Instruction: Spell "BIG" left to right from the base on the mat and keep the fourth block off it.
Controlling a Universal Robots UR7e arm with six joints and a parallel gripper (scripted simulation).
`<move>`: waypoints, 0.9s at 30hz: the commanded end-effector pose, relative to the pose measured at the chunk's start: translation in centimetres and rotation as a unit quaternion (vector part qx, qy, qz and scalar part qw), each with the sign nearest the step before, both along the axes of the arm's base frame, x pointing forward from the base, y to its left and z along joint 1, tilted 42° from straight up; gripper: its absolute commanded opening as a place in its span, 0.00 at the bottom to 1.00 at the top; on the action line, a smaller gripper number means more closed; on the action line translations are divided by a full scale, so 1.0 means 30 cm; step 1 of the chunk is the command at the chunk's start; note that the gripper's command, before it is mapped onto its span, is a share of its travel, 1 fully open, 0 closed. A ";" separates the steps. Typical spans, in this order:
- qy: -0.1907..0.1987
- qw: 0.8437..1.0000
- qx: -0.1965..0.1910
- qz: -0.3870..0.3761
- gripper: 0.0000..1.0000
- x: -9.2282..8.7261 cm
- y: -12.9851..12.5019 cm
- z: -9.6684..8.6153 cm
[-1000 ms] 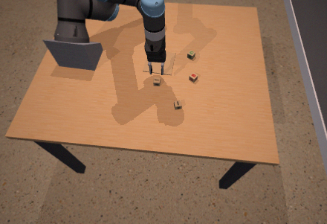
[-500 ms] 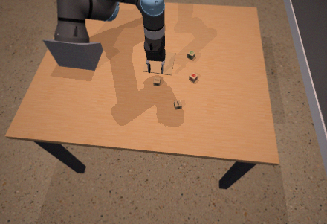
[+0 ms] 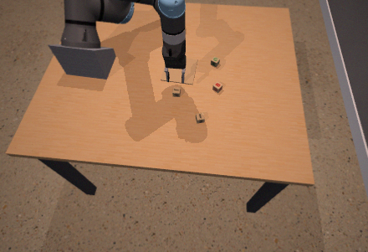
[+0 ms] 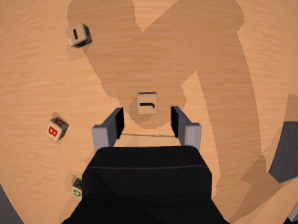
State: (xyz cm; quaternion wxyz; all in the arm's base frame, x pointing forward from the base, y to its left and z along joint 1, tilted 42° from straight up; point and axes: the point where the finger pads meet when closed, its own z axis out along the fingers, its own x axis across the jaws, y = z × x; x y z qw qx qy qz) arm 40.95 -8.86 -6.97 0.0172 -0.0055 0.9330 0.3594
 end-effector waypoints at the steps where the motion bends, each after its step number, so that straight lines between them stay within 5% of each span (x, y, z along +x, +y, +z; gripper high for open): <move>1: -0.004 1.000 -0.002 0.003 1.00 0.005 -0.006 0.003; 19: -0.067 0.995 -0.004 0.074 1.00 0.060 -0.011 0.004; 27: -0.127 0.982 -0.007 0.140 1.00 0.110 -0.014 0.008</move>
